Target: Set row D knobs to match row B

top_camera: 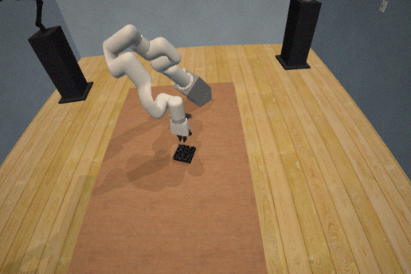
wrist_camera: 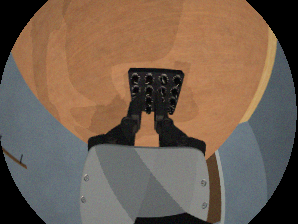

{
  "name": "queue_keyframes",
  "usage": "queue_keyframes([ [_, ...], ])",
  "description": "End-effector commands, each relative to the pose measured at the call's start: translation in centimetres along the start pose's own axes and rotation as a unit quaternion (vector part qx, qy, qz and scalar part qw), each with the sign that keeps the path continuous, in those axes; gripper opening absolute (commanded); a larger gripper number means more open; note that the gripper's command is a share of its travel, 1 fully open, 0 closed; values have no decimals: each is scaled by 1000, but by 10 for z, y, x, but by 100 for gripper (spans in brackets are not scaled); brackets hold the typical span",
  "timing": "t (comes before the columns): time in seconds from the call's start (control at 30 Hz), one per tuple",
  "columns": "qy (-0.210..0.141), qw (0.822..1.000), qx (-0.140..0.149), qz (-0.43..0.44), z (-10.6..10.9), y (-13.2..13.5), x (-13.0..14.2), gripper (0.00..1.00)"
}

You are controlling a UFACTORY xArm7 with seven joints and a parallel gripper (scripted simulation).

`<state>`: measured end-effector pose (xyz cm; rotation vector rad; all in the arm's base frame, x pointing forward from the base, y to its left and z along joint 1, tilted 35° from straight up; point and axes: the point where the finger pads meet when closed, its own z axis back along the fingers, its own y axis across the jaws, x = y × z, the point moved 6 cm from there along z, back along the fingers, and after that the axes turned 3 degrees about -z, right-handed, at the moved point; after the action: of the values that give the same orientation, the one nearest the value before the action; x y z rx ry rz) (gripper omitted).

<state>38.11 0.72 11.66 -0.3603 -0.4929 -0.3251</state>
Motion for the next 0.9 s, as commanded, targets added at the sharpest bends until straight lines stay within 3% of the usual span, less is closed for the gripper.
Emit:
queue_keyframes([
  [0.0, -1, 1000, 1, 0, 1, 1, 1, 19],
  [0.87, -1, 1000, 1, 0, -2, 1, 1, 19],
])
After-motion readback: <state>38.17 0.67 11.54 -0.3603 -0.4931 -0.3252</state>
